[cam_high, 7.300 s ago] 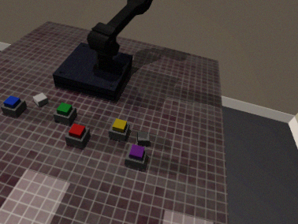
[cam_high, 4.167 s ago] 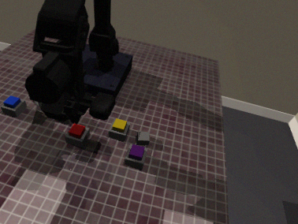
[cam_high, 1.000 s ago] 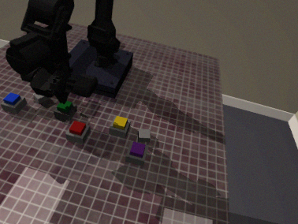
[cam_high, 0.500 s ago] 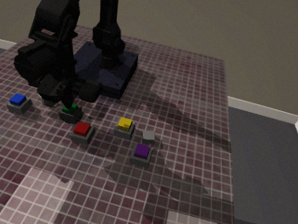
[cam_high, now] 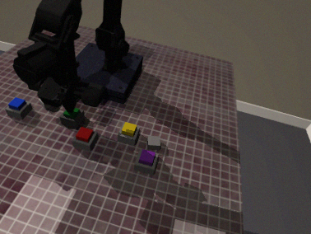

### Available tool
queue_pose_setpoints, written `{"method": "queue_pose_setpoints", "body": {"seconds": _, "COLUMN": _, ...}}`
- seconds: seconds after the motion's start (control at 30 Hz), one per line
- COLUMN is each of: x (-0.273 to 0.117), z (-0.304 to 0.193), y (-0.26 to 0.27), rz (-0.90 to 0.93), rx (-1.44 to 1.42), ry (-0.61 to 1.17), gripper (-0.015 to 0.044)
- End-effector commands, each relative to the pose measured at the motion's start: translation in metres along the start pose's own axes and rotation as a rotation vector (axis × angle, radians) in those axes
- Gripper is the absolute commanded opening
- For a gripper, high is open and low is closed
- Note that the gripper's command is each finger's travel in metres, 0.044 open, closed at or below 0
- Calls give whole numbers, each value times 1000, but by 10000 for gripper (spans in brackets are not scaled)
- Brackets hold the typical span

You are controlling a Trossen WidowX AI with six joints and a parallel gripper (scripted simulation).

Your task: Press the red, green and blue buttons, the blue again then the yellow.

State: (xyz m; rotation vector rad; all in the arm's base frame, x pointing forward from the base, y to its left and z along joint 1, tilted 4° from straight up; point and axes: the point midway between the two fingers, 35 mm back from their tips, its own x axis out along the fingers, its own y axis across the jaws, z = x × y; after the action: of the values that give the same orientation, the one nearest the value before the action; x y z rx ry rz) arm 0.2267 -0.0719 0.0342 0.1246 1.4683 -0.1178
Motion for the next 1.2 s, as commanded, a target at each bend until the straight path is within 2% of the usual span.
{"method": "queue_pose_setpoints", "body": {"seconds": 0.0, "x": -10, "z": 0, "y": 0, "rz": 1, "rx": 0, "ry": 3, "gripper": 20}}
{"method": "queue_pose_setpoints", "body": {"seconds": 0.07, "x": -28, "z": -2, "y": 1, "rz": 4, "rx": -1, "ry": 7, "gripper": 20}}
{"method": "queue_pose_setpoints", "body": {"seconds": 0.2, "x": -33, "z": -2, "y": 1, "rz": 4, "rx": -2, "ry": 8, "gripper": 20}}
{"method": "queue_pose_setpoints", "body": {"seconds": 0.33, "x": -82, "z": 0, "y": 0, "rz": 4, "rx": -2, "ry": 7, "gripper": 20}}
{"method": "queue_pose_setpoints", "body": {"seconds": 0.4, "x": -93, "z": -1, "y": 0, "rz": 4, "rx": -2, "ry": 8, "gripper": 20}}
{"method": "queue_pose_setpoints", "body": {"seconds": 0.57, "x": -93, "z": 3, "y": -8, "rz": 3, "rx": -2, "ry": 8, "gripper": 20}}
{"method": "queue_pose_setpoints", "body": {"seconds": 0.73, "x": -96, "z": 25, "y": -77, "rz": -4, "rx": -2, "ry": 8, "gripper": 20}}
{"method": "queue_pose_setpoints", "body": {"seconds": 0.9, "x": -94, "z": 25, "y": -150, "rz": -10, "rx": -3, "ry": 7, "gripper": 20}}
{"method": "queue_pose_setpoints", "body": {"seconds": 1.07, "x": -91, "z": 25, "y": -153, "rz": -10, "rx": -3, "ry": 7, "gripper": 20}}
{"method": "queue_pose_setpoints", "body": {"seconds": 1.17, "x": -55, "z": 26, "y": -154, "rz": -10, "rx": -3, "ry": 6, "gripper": 20}}
